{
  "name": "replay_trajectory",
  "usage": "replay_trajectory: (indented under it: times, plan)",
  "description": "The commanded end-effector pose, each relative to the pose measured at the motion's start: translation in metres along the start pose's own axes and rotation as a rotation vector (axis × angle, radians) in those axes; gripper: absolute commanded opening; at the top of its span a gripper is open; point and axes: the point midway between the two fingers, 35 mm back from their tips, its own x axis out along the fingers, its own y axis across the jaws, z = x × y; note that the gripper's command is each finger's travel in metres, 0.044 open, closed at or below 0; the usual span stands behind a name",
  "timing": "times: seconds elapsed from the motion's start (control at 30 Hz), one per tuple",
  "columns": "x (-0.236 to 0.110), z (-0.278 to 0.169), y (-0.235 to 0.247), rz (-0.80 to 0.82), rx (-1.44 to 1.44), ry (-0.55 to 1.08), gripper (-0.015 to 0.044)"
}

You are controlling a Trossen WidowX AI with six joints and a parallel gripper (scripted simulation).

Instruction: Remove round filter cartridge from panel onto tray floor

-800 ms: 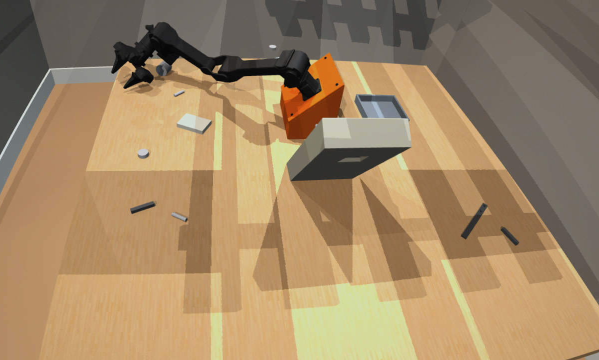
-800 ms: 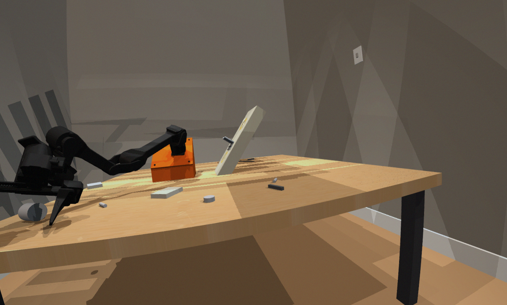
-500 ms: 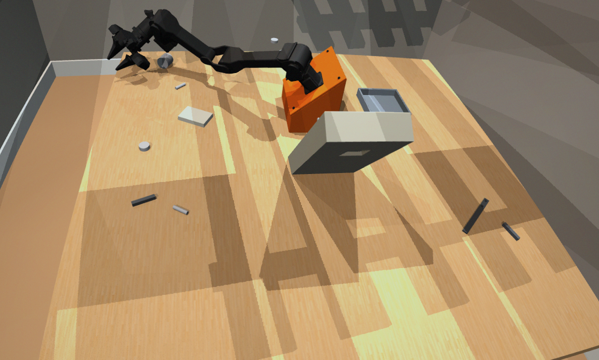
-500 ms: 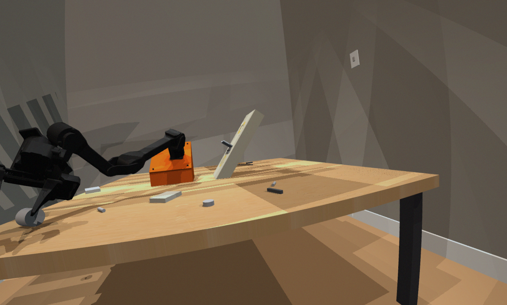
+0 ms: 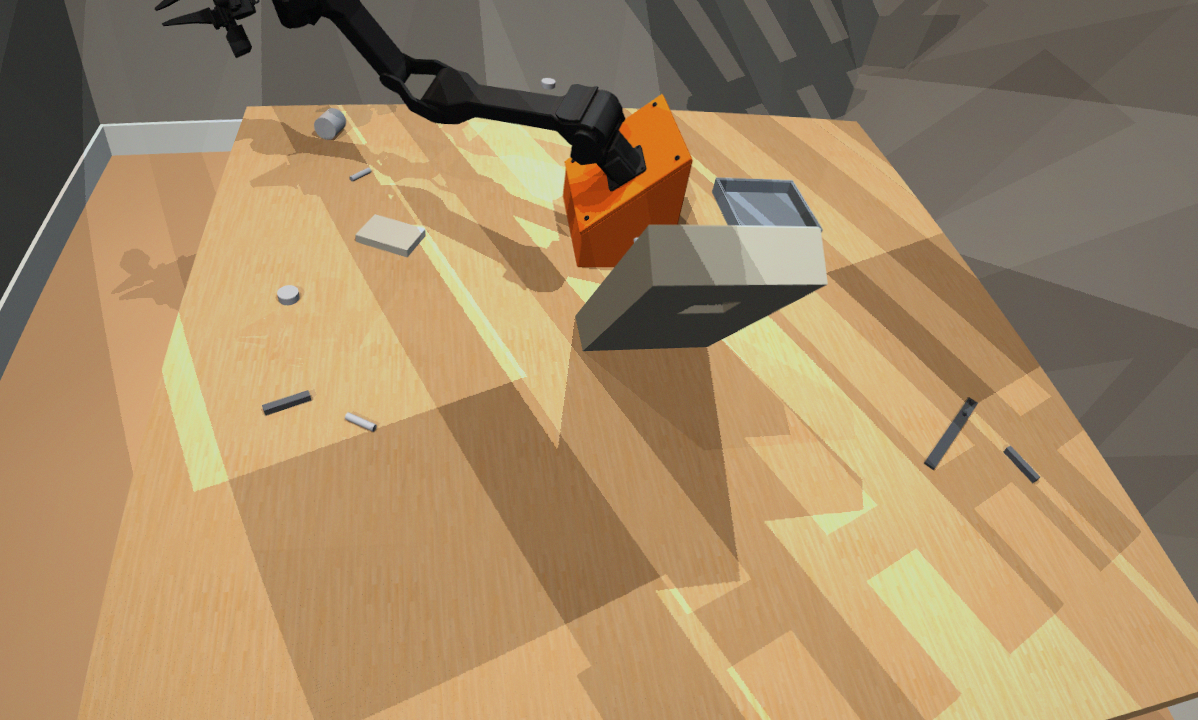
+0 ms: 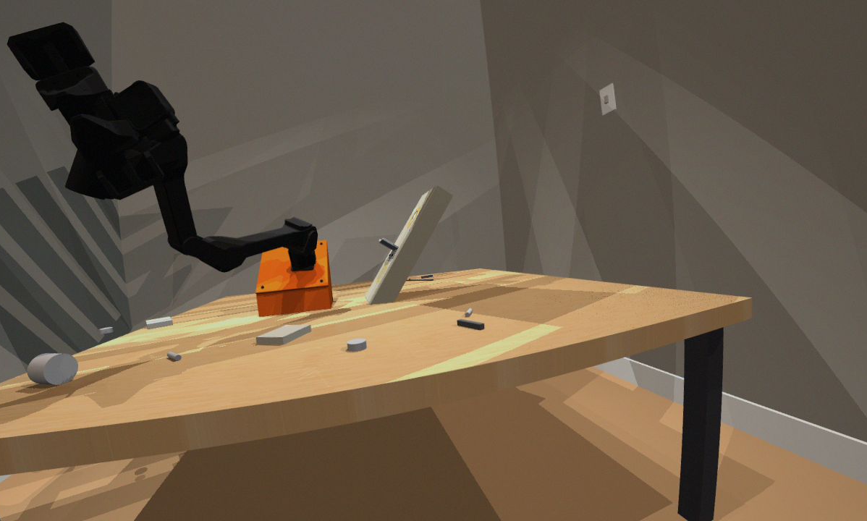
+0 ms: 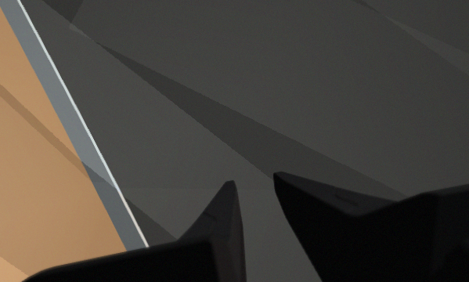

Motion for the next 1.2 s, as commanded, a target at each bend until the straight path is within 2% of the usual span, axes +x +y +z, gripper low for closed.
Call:
replay_trajectory:
  times: [0.0, 0.3, 0.5, 0.6, 0.87, 1.17]
  plan:
    - [-0.014, 0.064, -0.035, -0.092, -0.181, -0.086, 0.009]
    - [-0.059, 0.193, -0.079, -0.286, -0.513, -0.245, 0.009]
    - [-0.083, 0.244, -0.085, -0.358, -0.635, -0.314, 0.009]
    - [-0.104, 0.288, -0.082, -0.406, -0.744, -0.384, 0.009]
    - [-0.167, 0.392, -0.054, -0.525, -1.031, -0.565, 0.009]
    - [-0.249, 0.489, 0.017, -0.662, -1.395, -0.779, 0.009]
